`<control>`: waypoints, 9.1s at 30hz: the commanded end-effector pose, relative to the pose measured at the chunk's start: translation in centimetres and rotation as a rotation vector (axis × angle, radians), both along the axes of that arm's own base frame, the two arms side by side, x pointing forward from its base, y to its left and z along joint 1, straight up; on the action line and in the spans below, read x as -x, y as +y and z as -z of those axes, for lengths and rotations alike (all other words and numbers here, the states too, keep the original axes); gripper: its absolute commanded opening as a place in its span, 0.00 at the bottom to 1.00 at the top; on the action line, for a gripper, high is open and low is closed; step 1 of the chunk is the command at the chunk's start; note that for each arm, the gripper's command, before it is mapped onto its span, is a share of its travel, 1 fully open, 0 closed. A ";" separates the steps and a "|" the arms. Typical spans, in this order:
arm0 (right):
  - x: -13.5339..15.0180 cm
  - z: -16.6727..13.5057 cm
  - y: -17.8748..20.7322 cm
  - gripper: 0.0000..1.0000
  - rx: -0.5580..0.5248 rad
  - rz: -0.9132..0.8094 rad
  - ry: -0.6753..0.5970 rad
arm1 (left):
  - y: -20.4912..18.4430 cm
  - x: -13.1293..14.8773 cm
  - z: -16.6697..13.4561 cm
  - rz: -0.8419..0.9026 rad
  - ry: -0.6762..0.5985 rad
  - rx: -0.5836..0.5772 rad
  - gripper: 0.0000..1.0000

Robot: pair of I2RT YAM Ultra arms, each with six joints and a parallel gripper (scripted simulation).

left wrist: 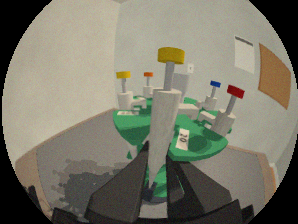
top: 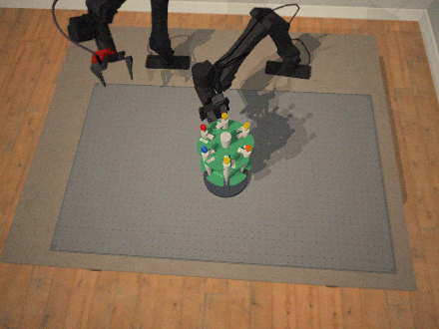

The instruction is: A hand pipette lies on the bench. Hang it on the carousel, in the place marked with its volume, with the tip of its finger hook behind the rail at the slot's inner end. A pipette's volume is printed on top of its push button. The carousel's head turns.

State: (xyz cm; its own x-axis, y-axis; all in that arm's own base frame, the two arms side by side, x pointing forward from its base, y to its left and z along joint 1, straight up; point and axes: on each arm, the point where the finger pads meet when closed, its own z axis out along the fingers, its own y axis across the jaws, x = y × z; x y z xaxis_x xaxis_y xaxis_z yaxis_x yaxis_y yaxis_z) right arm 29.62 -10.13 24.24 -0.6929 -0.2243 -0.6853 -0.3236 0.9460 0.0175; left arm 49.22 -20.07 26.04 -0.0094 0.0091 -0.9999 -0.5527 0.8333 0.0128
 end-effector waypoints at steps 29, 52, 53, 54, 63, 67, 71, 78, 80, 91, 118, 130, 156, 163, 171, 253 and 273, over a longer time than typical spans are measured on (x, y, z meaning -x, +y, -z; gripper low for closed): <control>-0.3 -1.0 -0.2 1.00 0.013 -0.010 -0.043 | 1.2 0.3 -2.9 -0.048 -0.047 0.045 0.12; -0.3 -1.0 -0.2 1.00 0.013 -0.010 -0.043 | 1.2 0.3 -2.9 -0.048 -0.047 0.045 0.12; -0.3 -1.0 -0.2 1.00 0.013 -0.010 -0.043 | 1.2 0.3 -2.9 -0.048 -0.047 0.045 0.12; -0.3 -1.0 -0.2 1.00 0.013 -0.010 -0.043 | 1.2 0.3 -2.9 -0.048 -0.047 0.045 0.12; -0.3 -1.0 -0.2 1.00 0.013 -0.010 -0.043 | 0.4 0.9 -2.8 -0.032 -0.057 0.053 0.12; -0.3 -1.0 -0.2 1.00 0.013 -0.010 -0.043 | 0.4 0.8 -2.8 -0.033 -0.058 0.055 0.12; -0.3 -1.0 -0.2 1.00 0.013 -0.010 -0.043 | 0.4 0.8 -2.8 -0.033 -0.058 0.055 0.12; -0.3 -1.0 -0.2 1.00 0.013 -0.010 -0.043 | 0.4 0.8 -2.8 -0.033 -0.058 0.055 0.12; -0.3 -1.0 -0.2 1.00 0.013 -0.010 -0.043 | 0.4 0.8 -2.8 -0.033 -0.058 0.055 0.12; -0.3 -1.0 -0.2 1.00 0.013 -0.010 -0.043 | 0.4 0.8 -2.8 -0.033 -0.058 0.055 0.12; -0.3 -1.0 -0.2 1.00 0.013 -0.010 -0.043 | 0.4 1.0 -2.6 -0.033 -0.057 0.054 0.12; -0.3 -1.0 -0.2 1.00 0.013 -0.010 -0.043 | 0.4 1.0 -2.6 -0.034 -0.056 0.053 0.12; -0.3 -1.0 -0.2 1.00 0.013 -0.010 -0.043 | 0.4 1.0 -2.6 -0.034 -0.056 0.053 0.12; -0.3 -1.0 -0.2 1.00 0.013 -0.010 -0.043 | 0.5 1.2 -1.4 -0.034 -0.035 0.031 0.12; -0.3 -1.0 -0.2 1.00 0.013 -0.010 -0.043 | 0.3 0.8 0.7 -0.034 -0.009 0.008 0.12; -0.3 -1.0 -0.2 1.00 0.013 -0.010 -0.043 | 0.1 0.4 -1.1 -0.032 -0.074 0.076 0.50; -0.3 -1.0 -0.2 1.00 0.013 -0.010 -0.043 | 0.1 0.4 -1.1 -0.032 -0.074 0.075 0.50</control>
State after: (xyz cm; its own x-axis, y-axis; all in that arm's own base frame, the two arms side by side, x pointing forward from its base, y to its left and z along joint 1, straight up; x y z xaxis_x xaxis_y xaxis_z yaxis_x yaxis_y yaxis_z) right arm 29.62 -10.13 24.24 -0.6929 -0.2243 -0.6853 -0.3236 0.9460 0.0175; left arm 48.86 -19.84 24.86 0.0131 -0.0212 -0.9997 -0.5778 0.8158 -0.0249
